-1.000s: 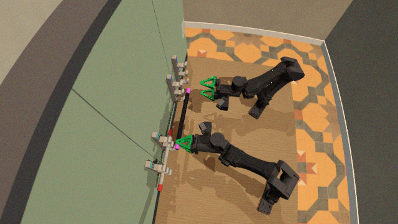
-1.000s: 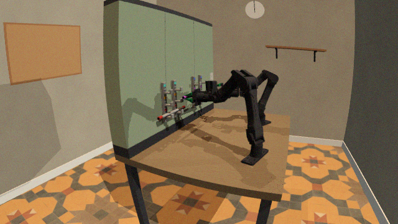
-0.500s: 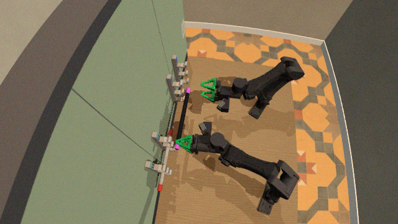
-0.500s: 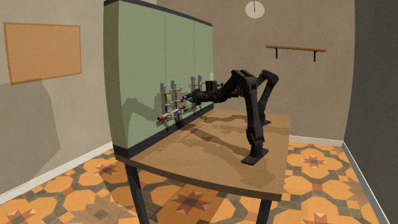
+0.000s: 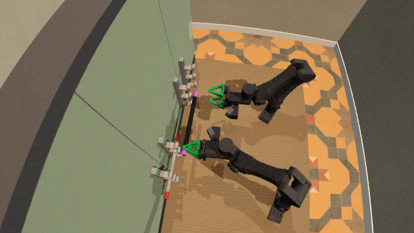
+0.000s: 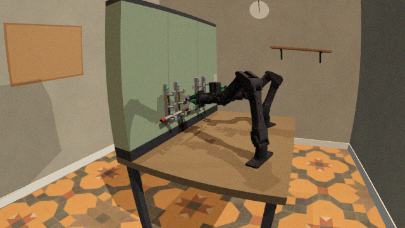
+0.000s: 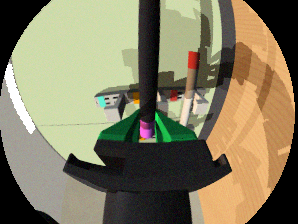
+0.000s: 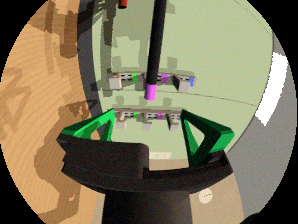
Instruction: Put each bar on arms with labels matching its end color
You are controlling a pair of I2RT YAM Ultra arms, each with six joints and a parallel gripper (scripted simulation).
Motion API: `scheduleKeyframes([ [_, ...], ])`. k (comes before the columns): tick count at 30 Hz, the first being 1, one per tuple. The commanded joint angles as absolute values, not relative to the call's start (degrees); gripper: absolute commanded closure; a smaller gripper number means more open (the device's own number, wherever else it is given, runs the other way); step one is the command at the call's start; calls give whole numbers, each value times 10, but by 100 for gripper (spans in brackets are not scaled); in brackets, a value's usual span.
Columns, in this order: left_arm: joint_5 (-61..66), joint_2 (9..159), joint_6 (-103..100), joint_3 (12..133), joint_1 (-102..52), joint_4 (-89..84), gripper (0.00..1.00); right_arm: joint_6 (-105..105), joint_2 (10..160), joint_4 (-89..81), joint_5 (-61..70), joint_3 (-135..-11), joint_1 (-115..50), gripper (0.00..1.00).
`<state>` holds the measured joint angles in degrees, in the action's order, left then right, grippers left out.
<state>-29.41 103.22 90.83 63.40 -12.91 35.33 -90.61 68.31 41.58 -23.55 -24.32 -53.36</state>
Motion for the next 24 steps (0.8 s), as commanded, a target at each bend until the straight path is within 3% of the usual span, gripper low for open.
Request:
scheduleKeyframes([
  [1, -299, 1029, 900, 655, -136, 374, 100, -900, 688, 429, -249, -259, -545, 0],
  [24, -298, 1030, 900, 654, -136, 376, 100, -900, 698, 421, -290, -278, -586, 0],
])
